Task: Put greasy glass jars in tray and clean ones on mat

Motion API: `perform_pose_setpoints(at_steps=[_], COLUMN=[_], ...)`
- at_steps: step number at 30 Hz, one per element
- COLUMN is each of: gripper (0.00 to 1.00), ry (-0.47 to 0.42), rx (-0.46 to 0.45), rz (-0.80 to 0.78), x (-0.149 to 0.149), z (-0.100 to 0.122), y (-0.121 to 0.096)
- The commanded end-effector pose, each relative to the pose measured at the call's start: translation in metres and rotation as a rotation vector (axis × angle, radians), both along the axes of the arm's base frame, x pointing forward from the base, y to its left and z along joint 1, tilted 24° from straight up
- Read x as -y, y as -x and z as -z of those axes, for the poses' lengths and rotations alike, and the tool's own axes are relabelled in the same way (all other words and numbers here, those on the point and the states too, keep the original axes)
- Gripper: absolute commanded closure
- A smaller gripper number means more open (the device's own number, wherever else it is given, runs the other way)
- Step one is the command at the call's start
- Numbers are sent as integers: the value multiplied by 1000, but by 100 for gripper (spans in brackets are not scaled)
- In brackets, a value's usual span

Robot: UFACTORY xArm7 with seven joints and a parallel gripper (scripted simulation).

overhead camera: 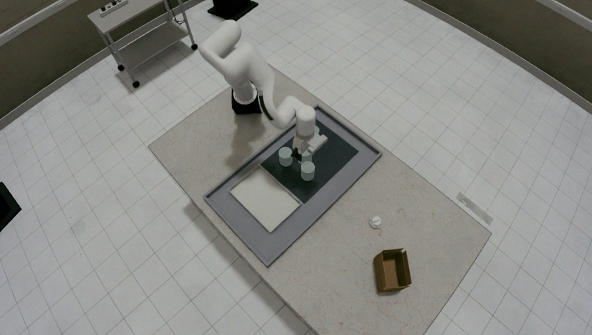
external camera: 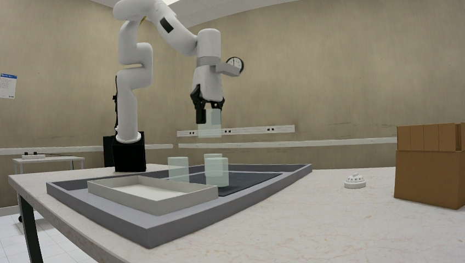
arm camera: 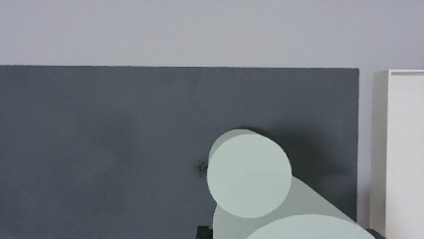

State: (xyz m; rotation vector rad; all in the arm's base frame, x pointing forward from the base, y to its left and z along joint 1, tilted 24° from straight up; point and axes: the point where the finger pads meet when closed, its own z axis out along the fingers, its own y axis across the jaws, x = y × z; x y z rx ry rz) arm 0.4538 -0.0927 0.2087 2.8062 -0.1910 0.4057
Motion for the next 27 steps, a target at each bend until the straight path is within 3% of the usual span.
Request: perform_pose_setpoints(at_steps=[1,27], gripper=[100,100], ry=[0,0], rx=[4,4], rz=[-2,-2], x=[14,81], z=[-5,-21], y=[4,28])
